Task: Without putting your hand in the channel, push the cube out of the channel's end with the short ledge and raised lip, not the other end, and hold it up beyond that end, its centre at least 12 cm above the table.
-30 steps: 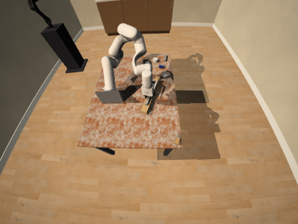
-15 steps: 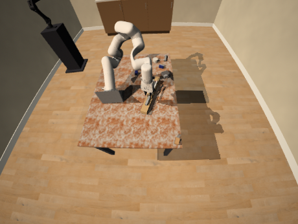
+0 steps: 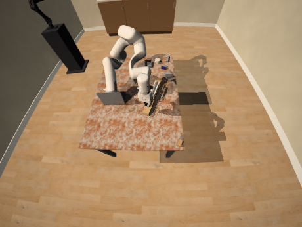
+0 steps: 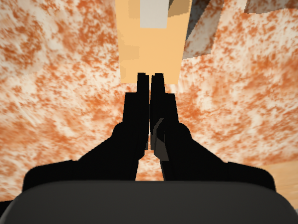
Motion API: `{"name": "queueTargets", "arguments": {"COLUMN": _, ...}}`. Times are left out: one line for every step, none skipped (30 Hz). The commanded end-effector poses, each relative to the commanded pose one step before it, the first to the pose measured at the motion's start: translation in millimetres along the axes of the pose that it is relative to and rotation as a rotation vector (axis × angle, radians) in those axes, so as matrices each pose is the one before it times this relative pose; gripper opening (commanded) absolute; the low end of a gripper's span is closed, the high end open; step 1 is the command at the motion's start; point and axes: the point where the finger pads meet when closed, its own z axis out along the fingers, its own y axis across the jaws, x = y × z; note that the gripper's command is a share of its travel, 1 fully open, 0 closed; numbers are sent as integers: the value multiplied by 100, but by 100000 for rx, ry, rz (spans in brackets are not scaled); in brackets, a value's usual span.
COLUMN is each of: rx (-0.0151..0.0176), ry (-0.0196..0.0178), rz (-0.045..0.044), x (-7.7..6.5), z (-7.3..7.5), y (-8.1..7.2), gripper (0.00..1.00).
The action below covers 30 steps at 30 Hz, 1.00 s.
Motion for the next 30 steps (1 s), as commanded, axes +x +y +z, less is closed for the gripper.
{"name": "queueTargets", "arguments": {"rx": -211, "ry": 13, "rz": -432, "x": -267, "z": 911, "y": 355, "gripper": 0}}
{"name": "queueTargets", "arguments": {"rx": 0, "ry": -1, "rz": 1, "x": -6, "z": 706, "y": 10, "gripper": 0}}
{"name": "queueTargets", "arguments": {"rx": 0, "ry": 0, "rz": -1, "x": -6, "z": 713, "y": 11, "gripper": 0}}
{"name": "queueTargets", "arguments": {"rx": 0, "ry": 0, "rz": 1, "x": -5, "z": 641, "y": 9, "gripper": 0}}
{"name": "queueTargets", "arguments": {"rx": 0, "ry": 0, "rz": 0, "x": -4, "z": 502, "y": 7, "gripper": 0}}
{"name": "queueTargets", "arguments": {"rx": 0, "ry": 0, "rz": -1, "x": -3, "z": 323, "y": 5, "gripper": 0}}
{"name": "queueTargets", "arguments": {"rx": 0, "ry": 0, "rz": 1, "x": -1, "z": 145, "y": 2, "gripper": 0}}
{"name": "queueTargets", "arguments": {"rx": 0, "ry": 0, "rz": 0, "x": 0, "z": 24, "y": 0, "gripper": 0}}
{"name": "queueTargets", "arguments": {"rx": 0, "ry": 0, "rz": 0, "x": 0, "z": 3, "y": 0, "gripper": 0}}
{"name": "queueTargets", "arguments": {"rx": 0, "ry": 0, "rz": 0, "x": 0, "z": 21, "y": 0, "gripper": 0}}
{"name": "queueTargets", "arguments": {"rx": 0, "ry": 0, "rz": 0, "x": 0, "z": 51, "y": 0, "gripper": 0}}
{"name": "queueTargets", "arguments": {"rx": 0, "ry": 0, "rz": 0, "x": 0, "z": 88, "y": 0, "gripper": 0}}
{"name": "queueTargets", "arguments": {"rx": 0, "ry": 0, "rz": 0, "x": 0, "z": 127, "y": 0, "gripper": 0}}
{"name": "queueTargets", "arguments": {"rx": 0, "ry": 0, "rz": 0, "x": 0, "z": 165, "y": 0, "gripper": 0}}
{"name": "queueTargets", "arguments": {"rx": 0, "ry": 0, "rz": -1, "x": 0, "z": 198, "y": 0, "gripper": 0}}
{"name": "queueTargets", "arguments": {"rx": 0, "ry": 0, "rz": 0, "x": 0, "z": 0, "y": 0, "gripper": 0}}
{"name": "queueTargets", "arguments": {"rx": 0, "ry": 0, "rz": 0, "x": 0, "z": 0, "y": 0, "gripper": 0}}
{"name": "queueTargets", "arguments": {"rx": 0, "ry": 0, "rz": 1, "x": 0, "z": 223, "y": 0, "gripper": 0}}
{"name": "queueTargets", "arguments": {"rx": 0, "ry": 0, "rz": 0, "x": 0, "z": 240, "y": 0, "gripper": 0}}
{"name": "queueTargets", "arguments": {"rx": 0, "ry": 0, "rz": 0, "x": 0, "z": 246, "y": 0, "gripper": 0}}
{"name": "queueTargets", "arguments": {"rx": 0, "ry": 0, "rz": 0, "x": 0, "z": 241, "y": 0, "gripper": 0}}
{"name": "queueTargets", "arguments": {"rx": 0, "ry": 0, "rz": 0, "x": 0, "z": 227, "y": 0, "gripper": 0}}
{"name": "queueTargets", "arguments": {"rx": 0, "ry": 0, "rz": 0, "x": 0, "z": 201, "y": 0, "gripper": 0}}
{"name": "queueTargets", "arguments": {"rx": 0, "ry": 0, "rz": 0, "x": 0, "z": 169, "y": 0, "gripper": 0}}
{"name": "queueTargets", "arguments": {"rx": 0, "ry": 0, "rz": 0, "x": 0, "z": 131, "y": 0, "gripper": 0}}
{"name": "queueTargets", "arguments": {"rx": 0, "ry": 0, "rz": 0, "x": 0, "z": 90, "y": 0, "gripper": 0}}
{"name": "queueTargets", "arguments": {"rx": 0, "ry": 0, "rz": 0, "x": 0, "z": 53, "y": 0, "gripper": 0}}
{"name": "queueTargets", "arguments": {"rx": 0, "ry": 0, "rz": 0, "x": 0, "z": 22, "y": 0, "gripper": 0}}
{"name": "queueTargets", "arguments": {"rx": 0, "ry": 0, "rz": 0, "x": 0, "z": 3, "y": 0, "gripper": 0}}
{"name": "queueTargets", "arguments": {"rx": 0, "ry": 0, "rz": 0, "x": 100, "z": 0, "y": 0, "gripper": 0}}
